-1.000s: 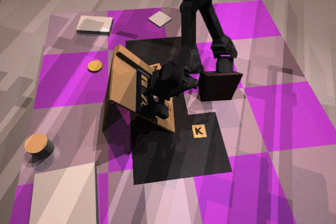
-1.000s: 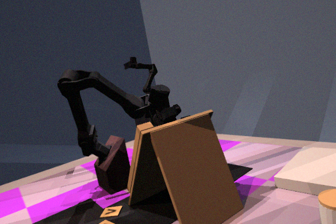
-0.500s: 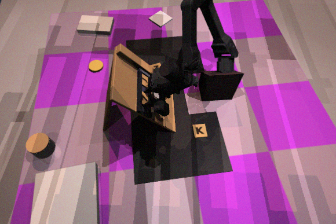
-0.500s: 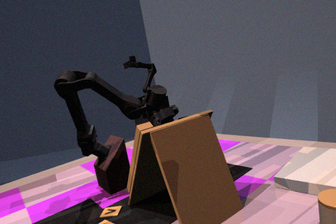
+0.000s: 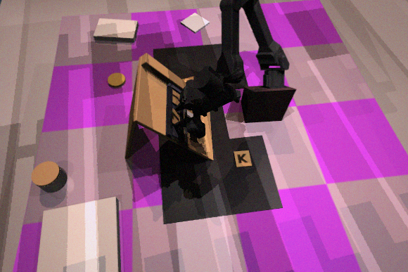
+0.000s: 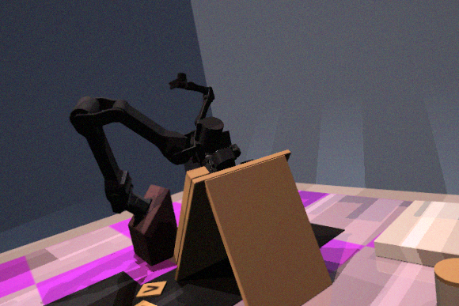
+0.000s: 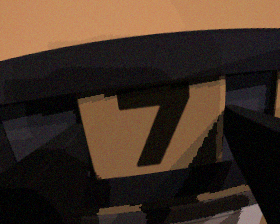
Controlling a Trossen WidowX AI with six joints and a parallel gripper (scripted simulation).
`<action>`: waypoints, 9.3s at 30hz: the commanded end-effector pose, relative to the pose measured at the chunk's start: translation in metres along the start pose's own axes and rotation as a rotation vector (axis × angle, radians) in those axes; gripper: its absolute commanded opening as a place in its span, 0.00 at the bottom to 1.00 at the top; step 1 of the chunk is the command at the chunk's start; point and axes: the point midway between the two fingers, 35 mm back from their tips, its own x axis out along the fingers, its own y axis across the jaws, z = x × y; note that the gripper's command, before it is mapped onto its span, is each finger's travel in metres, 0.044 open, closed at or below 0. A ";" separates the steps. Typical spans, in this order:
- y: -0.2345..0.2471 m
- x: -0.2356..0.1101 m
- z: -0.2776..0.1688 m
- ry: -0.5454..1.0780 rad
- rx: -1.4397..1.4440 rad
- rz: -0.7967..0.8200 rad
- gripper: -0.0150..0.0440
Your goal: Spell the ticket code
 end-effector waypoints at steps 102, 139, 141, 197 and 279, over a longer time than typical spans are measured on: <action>0.002 -0.037 0.004 0.085 -0.032 0.050 0.25; 0.019 -0.017 0.024 0.697 -0.003 0.001 0.25; 0.019 -0.016 0.024 0.697 -0.003 0.001 0.25; 0.016 0.006 0.023 0.696 -0.003 0.000 0.25; -0.042 -0.166 0.039 0.008 -0.009 0.008 1.00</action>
